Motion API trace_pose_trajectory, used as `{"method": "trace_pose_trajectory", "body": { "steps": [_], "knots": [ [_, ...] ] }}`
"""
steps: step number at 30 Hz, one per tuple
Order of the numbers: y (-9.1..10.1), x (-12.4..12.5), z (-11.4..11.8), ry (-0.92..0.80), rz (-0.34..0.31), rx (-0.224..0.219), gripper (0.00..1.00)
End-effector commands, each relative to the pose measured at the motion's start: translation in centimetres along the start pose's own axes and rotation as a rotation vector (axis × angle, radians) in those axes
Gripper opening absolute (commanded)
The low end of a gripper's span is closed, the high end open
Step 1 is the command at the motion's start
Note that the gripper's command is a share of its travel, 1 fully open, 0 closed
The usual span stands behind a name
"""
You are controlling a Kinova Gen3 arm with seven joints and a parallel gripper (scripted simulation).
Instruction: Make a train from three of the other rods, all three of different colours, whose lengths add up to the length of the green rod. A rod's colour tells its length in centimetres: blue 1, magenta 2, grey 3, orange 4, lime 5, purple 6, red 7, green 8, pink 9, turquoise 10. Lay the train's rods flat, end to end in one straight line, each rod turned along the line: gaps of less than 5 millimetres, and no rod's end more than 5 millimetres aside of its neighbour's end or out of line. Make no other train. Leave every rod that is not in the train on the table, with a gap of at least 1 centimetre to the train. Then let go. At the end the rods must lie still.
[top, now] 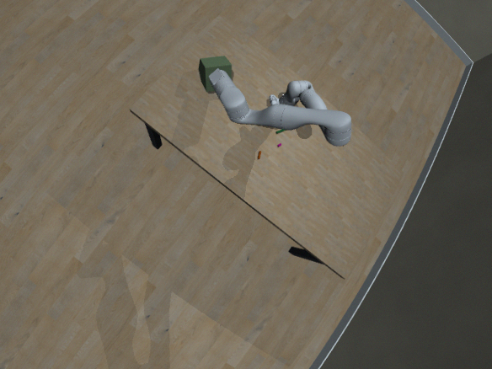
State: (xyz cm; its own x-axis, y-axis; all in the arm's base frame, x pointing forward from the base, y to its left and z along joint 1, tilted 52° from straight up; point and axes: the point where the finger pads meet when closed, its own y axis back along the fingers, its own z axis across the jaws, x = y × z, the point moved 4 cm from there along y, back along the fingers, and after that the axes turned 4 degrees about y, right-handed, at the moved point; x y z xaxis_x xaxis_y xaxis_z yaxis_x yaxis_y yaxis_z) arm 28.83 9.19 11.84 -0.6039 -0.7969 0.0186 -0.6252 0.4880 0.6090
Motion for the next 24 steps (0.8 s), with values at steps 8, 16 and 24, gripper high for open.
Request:
{"method": "trace_pose_trajectory", "body": {
  "steps": [8, 16, 24],
  "knots": [
    [1.6, -0.1, 0.0, -0.001, -0.006, -0.002, 0.24],
    [4.8, -0.1, 0.0, -0.001, -0.006, -0.002, 0.24],
    [7.6, -0.1, 0.0, -0.001, -0.006, -0.002, 0.24]
  ]
}}
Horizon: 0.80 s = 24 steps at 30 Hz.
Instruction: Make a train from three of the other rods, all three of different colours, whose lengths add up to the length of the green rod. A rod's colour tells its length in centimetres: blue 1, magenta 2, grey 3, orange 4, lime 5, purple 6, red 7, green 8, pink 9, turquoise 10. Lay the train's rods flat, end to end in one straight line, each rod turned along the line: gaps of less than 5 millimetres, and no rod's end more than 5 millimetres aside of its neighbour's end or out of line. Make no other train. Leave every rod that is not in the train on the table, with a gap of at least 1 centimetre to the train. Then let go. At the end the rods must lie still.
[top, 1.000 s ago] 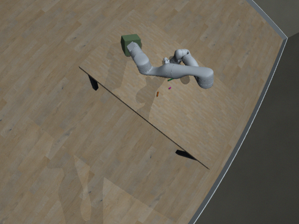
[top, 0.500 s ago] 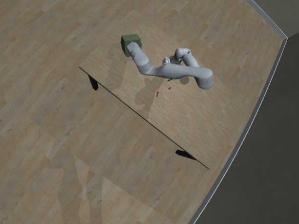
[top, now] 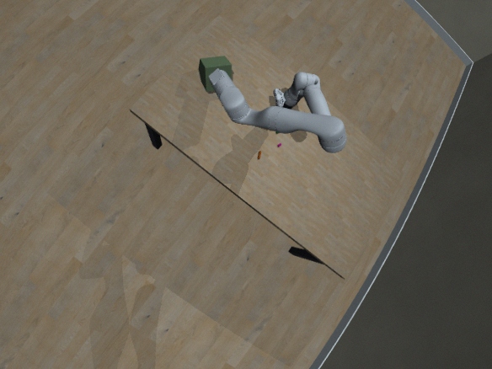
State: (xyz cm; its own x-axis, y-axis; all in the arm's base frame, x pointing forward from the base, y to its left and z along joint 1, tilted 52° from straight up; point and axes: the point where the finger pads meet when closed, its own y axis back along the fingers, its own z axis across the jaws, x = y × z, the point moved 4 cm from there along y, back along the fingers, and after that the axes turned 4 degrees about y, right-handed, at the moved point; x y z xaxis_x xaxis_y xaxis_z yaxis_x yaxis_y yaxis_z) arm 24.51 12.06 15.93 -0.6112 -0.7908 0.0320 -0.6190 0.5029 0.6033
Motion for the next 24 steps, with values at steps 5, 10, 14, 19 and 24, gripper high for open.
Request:
{"method": "trace_pose_trajectory", "body": {
  "steps": [5, 10, 14, 19, 24],
  "knots": [
    [2.6, -0.5, 0.1, -0.006, -0.021, -0.008, 0.24],
    [3.2, -0.4, 0.1, -0.006, -0.021, -0.008, 0.24],
    [3.2, -0.4, 0.1, -0.006, -0.021, -0.008, 0.24],
    [3.2, -0.4, 0.1, -0.006, -0.021, -0.008, 0.24],
    [3.2, -0.4, 0.0, -0.004, -0.021, -0.008, 0.24]
  ]
}}
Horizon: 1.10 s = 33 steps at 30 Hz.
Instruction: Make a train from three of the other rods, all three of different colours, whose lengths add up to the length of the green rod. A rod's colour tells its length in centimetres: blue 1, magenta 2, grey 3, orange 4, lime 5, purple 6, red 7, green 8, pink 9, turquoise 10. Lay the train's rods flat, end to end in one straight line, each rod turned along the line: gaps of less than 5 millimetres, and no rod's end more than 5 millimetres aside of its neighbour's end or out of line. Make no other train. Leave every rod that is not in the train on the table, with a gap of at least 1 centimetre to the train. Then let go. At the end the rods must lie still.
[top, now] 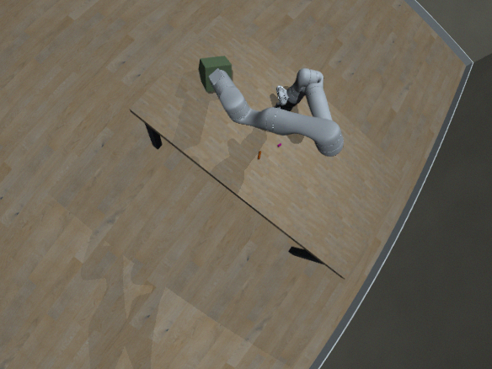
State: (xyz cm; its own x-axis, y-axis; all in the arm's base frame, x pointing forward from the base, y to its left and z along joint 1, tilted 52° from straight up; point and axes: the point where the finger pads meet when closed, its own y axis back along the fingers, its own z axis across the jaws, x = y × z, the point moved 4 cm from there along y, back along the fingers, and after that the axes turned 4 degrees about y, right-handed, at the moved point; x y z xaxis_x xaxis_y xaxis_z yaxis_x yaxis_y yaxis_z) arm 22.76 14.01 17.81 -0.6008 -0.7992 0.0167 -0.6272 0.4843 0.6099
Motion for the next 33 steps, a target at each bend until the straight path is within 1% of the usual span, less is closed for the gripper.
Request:
{"method": "trace_pose_trajectory", "body": {
  "steps": [1, 8, 14, 22, 24, 29, 33],
  "knots": [
    [0.1, 0.0, -0.1, 0.003, -0.002, -0.001, 0.24],
    [0.2, 0.4, -1.4, 0.04, -0.003, -0.001, 0.24],
    [0.5, 1.6, -4.8, 0.138, -0.006, -0.001, 0.24],
    [0.5, 4.4, -10.4, 0.309, -0.006, 0.0, 0.24],
    [0.5, 4.4, -10.4, 0.309, -0.006, 0.0, 0.24],
    [0.3, 6.1, -12.9, 0.393, -0.004, 0.0, 0.24],
    [0.1, 7.0, -13.9, 0.431, -0.002, 0.0, 0.24]
  ]
}}
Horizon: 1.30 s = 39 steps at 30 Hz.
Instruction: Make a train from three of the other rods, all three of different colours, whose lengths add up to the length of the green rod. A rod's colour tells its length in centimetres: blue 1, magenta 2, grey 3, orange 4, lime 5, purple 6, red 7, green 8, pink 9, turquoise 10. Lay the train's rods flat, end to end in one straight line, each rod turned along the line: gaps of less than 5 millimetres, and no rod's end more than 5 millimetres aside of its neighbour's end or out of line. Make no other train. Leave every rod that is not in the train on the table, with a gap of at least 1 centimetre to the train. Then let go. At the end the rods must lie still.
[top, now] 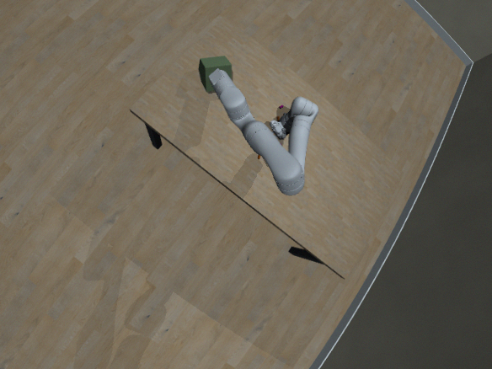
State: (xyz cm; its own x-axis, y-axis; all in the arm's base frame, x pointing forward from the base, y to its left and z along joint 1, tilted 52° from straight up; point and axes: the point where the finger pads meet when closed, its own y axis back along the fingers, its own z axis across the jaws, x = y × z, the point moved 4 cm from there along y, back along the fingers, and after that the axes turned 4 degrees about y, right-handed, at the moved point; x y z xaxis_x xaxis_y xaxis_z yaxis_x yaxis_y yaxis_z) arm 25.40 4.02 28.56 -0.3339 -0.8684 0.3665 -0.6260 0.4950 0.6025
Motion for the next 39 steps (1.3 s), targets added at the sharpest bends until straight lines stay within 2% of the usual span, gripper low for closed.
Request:
{"method": "trace_pose_trajectory", "body": {
  "steps": [1, 25, 31, 39],
  "knots": [
    [0.0, 0.8, -0.4, -0.013, -0.014, -0.004, 0.24],
    [-0.3, 1.0, -0.5, -0.005, -0.014, -0.004, 0.24],
    [-1.5, 1.0, -0.5, -0.005, -0.014, -0.004, 0.24],
    [-4.6, 1.0, -0.5, -0.005, -0.014, -0.004, 0.24]
  ]
}}
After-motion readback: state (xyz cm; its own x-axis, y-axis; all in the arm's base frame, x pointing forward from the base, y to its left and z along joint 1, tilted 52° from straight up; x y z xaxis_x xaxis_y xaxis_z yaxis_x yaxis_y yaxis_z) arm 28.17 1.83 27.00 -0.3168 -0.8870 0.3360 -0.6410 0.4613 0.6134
